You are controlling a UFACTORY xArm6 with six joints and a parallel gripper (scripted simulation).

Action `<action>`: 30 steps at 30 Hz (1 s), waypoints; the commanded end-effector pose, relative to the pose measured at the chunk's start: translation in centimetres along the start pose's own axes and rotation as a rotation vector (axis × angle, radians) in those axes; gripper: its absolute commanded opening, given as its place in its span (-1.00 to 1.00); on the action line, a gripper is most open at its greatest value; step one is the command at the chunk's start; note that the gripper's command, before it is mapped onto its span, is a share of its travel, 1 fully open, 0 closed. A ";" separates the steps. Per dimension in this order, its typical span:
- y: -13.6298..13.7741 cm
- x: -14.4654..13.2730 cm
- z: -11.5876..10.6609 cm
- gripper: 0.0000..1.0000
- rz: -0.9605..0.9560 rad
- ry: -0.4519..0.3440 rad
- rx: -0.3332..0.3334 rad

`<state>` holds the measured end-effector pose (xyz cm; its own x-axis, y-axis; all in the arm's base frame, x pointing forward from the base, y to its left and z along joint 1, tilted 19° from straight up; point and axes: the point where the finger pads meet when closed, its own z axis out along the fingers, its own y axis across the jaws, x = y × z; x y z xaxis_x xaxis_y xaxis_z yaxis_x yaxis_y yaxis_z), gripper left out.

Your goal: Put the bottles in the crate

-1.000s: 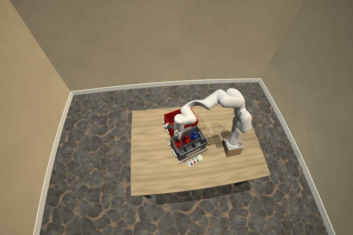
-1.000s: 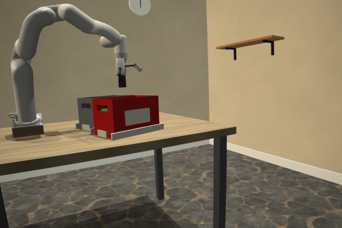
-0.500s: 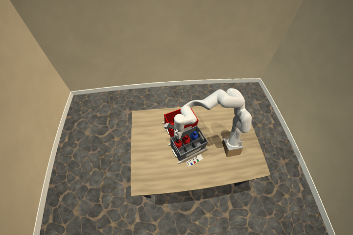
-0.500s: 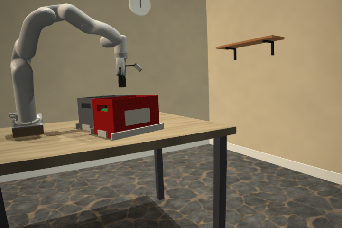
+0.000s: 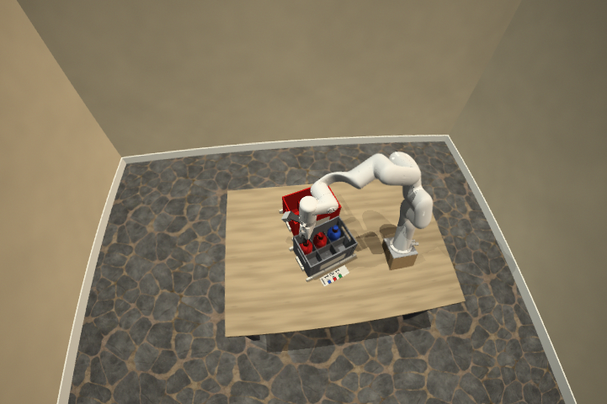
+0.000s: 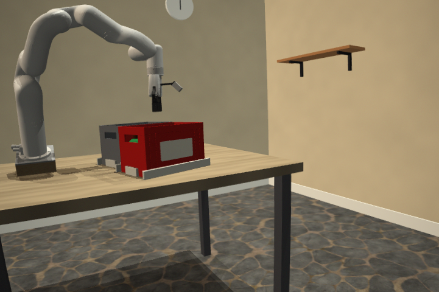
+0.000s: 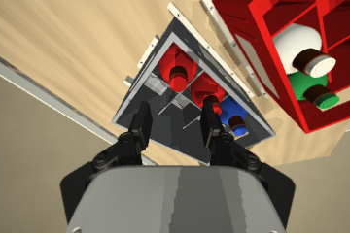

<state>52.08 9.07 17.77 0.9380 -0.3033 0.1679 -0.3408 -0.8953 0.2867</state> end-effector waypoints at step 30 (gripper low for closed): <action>10.1 -1.4 -0.2 0.29 0.001 0.004 0.002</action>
<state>48.15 2.19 19.84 0.9380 -0.3039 0.1667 -0.3411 -0.8947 0.2884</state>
